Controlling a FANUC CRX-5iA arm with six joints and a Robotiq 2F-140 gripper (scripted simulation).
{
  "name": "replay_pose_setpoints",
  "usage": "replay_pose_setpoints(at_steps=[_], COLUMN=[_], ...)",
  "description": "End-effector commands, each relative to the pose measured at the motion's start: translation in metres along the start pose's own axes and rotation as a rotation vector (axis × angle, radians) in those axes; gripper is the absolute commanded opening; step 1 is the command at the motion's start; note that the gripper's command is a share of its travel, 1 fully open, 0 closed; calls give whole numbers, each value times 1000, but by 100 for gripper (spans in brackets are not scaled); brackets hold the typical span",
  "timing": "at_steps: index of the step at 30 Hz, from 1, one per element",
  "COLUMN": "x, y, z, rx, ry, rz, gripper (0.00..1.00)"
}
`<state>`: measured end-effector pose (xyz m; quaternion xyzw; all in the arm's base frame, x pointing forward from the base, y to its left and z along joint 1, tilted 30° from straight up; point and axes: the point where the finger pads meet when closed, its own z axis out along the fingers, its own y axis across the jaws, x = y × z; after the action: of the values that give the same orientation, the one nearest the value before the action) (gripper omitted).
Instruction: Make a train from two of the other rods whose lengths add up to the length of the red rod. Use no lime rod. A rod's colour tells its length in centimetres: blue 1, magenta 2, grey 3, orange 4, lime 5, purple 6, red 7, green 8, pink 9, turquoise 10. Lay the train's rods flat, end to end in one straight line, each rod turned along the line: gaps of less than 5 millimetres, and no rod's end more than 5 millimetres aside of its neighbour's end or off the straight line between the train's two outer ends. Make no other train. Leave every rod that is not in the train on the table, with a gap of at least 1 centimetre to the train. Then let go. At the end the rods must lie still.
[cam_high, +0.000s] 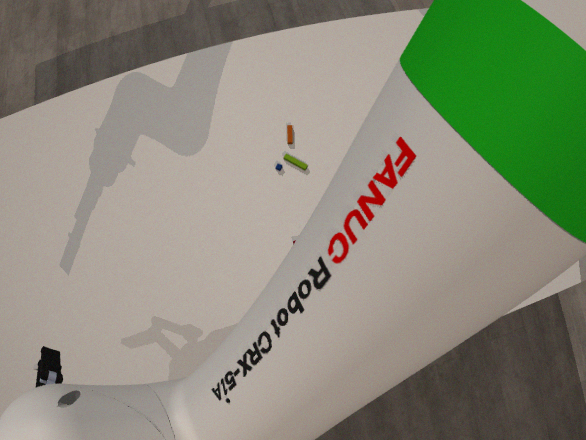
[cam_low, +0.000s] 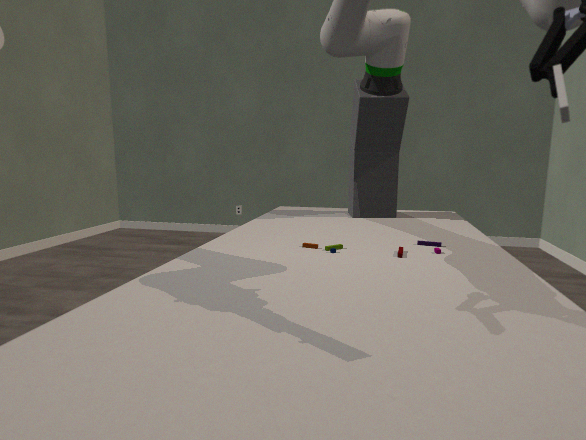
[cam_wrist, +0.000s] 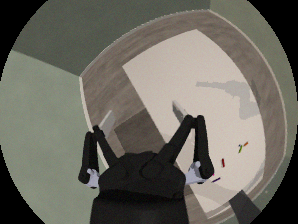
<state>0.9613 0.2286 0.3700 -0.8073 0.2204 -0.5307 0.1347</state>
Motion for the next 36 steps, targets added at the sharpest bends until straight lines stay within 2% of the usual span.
replay_pose_setpoints(at_steps=[1, 4, 14, 16, 17, 31, 33, 34, 36], x=[-1, -14, -51, -51, -62, -120, -120, -133, -139], y=[3, 38, 123, 123, 148, 256, 256, 278, 288], z=[1, 11, 26, 26, 29, 28, 28, 25, 24], rx=[-3, -39, -142, -142, -176, -348, -348, -387, -406], ry=[-3, -42, -116, -116, -132, -166, -166, -164, -162], rz=[13, 161, 528, 528, 638, 1150, 1150, 1260, 1313], gripper=[100, 100, 100, 100, 100, 100, 100, 100, 100])
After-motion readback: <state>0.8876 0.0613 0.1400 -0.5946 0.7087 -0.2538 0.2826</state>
